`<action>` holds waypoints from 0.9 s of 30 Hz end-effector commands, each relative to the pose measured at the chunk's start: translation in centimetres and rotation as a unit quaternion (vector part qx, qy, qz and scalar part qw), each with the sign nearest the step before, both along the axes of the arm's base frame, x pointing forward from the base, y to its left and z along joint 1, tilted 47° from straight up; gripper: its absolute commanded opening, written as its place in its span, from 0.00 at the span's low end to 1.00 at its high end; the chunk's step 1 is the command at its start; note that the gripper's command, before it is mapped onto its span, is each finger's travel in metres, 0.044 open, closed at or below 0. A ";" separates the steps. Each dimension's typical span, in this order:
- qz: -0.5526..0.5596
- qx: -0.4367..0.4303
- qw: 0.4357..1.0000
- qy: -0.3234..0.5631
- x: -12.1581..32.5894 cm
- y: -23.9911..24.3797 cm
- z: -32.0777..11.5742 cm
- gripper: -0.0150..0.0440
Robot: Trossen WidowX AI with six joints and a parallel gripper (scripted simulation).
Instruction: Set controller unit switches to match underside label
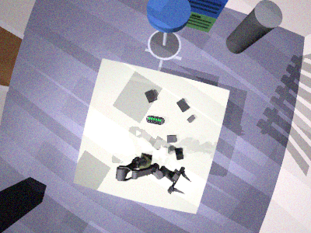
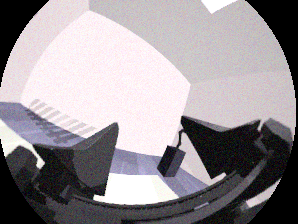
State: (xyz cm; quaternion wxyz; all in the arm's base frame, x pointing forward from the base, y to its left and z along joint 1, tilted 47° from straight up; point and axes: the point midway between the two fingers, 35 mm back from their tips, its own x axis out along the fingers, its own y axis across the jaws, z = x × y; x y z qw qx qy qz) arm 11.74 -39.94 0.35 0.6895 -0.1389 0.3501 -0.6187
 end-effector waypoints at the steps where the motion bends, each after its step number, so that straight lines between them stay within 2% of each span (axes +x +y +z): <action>1: 0.000 0.000 1.000 0.000 0.0 0.0 0.0 0.89; 5: 0.004 0.003 1.000 -0.003 0.3 0.0 -0.1 0.71; 7: 0.031 0.032 0.999 -0.030 2.3 0.4 -1.1 0.62; 15: 0.145 0.252 0.941 -0.171 13.3 6.2 -6.1 0.26; 20: 0.156 0.418 0.865 -0.229 18.4 12.7 -8.1 0.25; 27: 0.102 0.606 0.748 -0.251 21.8 21.6 -8.6 0.25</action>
